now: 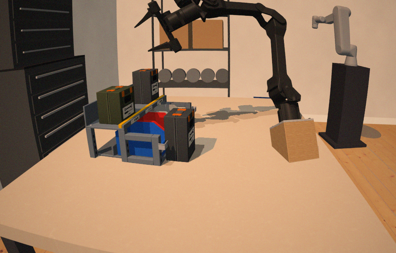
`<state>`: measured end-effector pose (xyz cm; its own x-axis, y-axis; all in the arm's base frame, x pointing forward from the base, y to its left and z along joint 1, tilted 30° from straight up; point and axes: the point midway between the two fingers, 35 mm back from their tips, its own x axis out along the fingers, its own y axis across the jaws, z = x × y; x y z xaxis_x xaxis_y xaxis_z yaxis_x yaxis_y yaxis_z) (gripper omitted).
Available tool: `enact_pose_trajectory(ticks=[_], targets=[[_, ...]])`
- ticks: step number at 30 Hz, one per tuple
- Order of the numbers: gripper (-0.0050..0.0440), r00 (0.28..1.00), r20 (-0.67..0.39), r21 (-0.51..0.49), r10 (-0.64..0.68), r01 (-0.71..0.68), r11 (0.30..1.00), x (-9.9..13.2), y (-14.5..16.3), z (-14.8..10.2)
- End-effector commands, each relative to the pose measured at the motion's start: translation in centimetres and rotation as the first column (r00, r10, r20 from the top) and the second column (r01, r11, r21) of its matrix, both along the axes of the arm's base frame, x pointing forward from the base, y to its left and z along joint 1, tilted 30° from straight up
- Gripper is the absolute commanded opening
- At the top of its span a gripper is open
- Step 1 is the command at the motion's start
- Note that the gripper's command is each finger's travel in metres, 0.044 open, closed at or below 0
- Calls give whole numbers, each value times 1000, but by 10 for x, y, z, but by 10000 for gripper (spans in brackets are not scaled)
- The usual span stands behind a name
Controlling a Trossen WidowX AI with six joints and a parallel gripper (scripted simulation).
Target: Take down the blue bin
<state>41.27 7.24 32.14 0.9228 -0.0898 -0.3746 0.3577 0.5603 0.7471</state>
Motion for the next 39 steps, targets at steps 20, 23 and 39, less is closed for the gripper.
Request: enact_pose_trajectory(ticks=[20,23,39], targets=[[440,997,47,-92,62,-57,994,-12,-12,6],[440,997,47,-92,62,-57,994,-12,-12,6],[440,991,79,-183,107,-91,979,-21,-23,9]])
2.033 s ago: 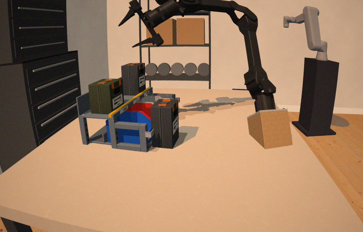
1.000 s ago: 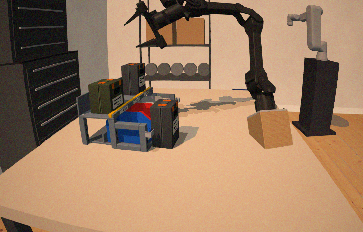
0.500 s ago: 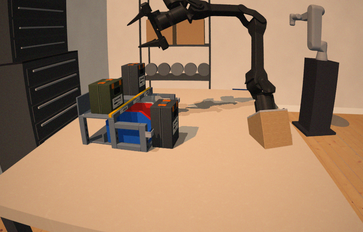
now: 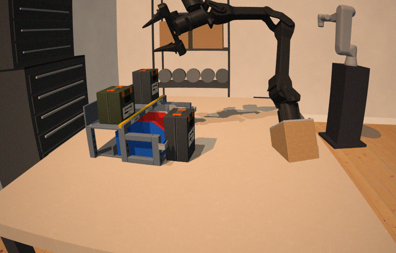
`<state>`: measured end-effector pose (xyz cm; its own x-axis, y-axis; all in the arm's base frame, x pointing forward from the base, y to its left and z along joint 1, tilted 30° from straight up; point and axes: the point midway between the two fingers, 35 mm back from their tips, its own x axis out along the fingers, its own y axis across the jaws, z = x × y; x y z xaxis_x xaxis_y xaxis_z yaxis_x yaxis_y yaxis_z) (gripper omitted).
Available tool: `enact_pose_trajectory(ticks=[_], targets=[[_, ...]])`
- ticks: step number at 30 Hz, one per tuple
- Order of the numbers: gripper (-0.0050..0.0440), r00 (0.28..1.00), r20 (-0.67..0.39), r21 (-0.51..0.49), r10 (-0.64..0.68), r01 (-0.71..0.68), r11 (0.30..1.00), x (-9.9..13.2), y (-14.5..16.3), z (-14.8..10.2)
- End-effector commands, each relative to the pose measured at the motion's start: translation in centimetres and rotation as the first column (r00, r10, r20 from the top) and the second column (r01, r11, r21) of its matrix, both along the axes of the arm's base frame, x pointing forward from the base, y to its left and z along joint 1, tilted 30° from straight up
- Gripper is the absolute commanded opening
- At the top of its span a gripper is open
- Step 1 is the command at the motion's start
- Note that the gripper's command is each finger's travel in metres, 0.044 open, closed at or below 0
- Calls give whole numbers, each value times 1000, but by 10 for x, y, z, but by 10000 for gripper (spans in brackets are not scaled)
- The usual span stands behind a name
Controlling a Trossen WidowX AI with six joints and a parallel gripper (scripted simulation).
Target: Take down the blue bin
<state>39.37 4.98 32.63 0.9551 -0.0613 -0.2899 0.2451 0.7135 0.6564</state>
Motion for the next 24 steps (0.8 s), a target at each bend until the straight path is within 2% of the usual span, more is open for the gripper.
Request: enact_pose_trajectory(ticks=[1,7,19,24], targets=[[440,1000,12,-2,8,-8,1000,-2,0,4],[440,998,51,-97,47,-42,994,-12,-10,5],[440,998,51,-97,47,-42,994,-12,-10,5],[440,992,89,-197,84,-66,978,-23,-19,6]])
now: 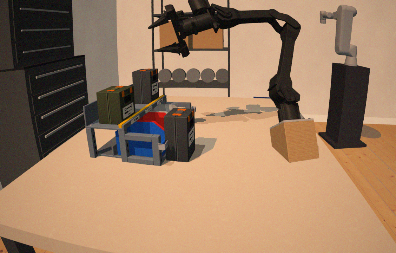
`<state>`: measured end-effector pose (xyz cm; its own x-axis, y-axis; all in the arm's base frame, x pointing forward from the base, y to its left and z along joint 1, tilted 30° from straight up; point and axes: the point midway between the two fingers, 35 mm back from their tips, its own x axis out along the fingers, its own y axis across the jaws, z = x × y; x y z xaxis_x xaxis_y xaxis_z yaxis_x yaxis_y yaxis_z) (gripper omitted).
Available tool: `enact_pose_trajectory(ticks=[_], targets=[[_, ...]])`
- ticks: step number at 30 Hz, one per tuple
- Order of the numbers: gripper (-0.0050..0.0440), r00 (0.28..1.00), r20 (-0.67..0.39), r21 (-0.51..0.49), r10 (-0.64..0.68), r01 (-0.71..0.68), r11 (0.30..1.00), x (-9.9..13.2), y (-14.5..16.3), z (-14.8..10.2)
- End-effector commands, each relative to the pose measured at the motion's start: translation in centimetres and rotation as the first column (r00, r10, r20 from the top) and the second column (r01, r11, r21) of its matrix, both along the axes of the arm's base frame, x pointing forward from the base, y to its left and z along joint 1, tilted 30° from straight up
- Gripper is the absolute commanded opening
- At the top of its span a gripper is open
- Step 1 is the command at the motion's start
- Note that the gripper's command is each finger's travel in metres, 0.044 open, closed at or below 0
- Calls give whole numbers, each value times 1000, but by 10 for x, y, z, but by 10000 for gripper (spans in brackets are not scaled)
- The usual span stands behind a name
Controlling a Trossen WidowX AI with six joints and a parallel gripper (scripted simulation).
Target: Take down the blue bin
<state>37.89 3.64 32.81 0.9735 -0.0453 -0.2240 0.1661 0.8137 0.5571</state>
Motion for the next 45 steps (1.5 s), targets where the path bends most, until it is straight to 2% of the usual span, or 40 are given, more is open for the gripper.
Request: enact_pose_trajectory(ticks=[1,12,17,29,34,45], targets=[[440,999,36,-49,22,-20,999,-8,-5,4],[440,999,36,-49,22,-20,999,-8,-5,4],[440,996,78,-154,53,-41,987,-20,-13,5],[440,996,78,-154,53,-41,987,-20,-13,5],[440,990,118,-261,84,-50,964,-31,-21,4],[440,990,118,-261,84,-50,964,-31,-21,4]])
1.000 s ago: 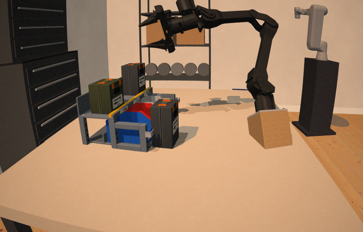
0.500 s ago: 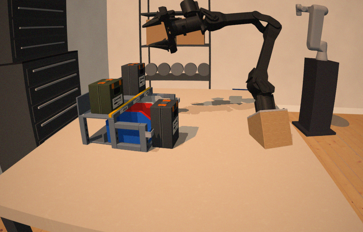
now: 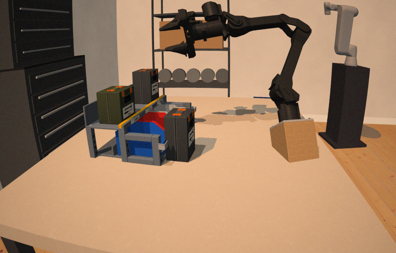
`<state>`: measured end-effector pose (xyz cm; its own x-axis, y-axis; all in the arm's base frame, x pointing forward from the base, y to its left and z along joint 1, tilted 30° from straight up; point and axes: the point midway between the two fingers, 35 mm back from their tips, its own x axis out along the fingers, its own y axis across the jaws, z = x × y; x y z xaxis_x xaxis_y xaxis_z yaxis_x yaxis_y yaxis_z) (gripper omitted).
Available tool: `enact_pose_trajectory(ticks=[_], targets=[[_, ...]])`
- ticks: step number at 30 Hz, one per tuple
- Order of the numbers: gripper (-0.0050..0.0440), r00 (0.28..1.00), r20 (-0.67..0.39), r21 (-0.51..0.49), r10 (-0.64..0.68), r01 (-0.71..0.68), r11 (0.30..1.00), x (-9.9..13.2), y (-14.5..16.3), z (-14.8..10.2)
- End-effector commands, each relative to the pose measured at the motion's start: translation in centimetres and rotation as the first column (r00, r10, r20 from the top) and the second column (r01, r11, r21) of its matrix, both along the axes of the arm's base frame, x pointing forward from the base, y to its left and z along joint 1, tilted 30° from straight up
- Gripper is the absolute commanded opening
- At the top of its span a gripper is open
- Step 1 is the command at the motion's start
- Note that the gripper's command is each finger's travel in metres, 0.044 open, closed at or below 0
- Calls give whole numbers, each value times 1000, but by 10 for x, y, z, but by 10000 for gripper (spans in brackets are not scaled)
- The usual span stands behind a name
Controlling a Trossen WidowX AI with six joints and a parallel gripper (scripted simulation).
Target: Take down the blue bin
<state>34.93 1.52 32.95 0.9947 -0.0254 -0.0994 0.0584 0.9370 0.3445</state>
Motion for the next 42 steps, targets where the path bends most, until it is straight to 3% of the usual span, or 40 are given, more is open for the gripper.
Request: enact_pose_trajectory(ticks=[1,6,18,23,35,40,42], targets=[[440,1000,11,-5,7,-7,1000,-2,0,3],[440,998,58,-118,25,-18,993,-14,-6,2],[440,998,58,-118,25,-18,993,-14,-6,2],[440,994,104,-234,42,-17,972,-27,-12,0],[440,994,104,-234,42,-17,972,-27,-12,0],[440,987,149,-349,59,-4,937,-39,-16,-3],[440,987,149,-349,59,-4,937,-39,-16,-3]])
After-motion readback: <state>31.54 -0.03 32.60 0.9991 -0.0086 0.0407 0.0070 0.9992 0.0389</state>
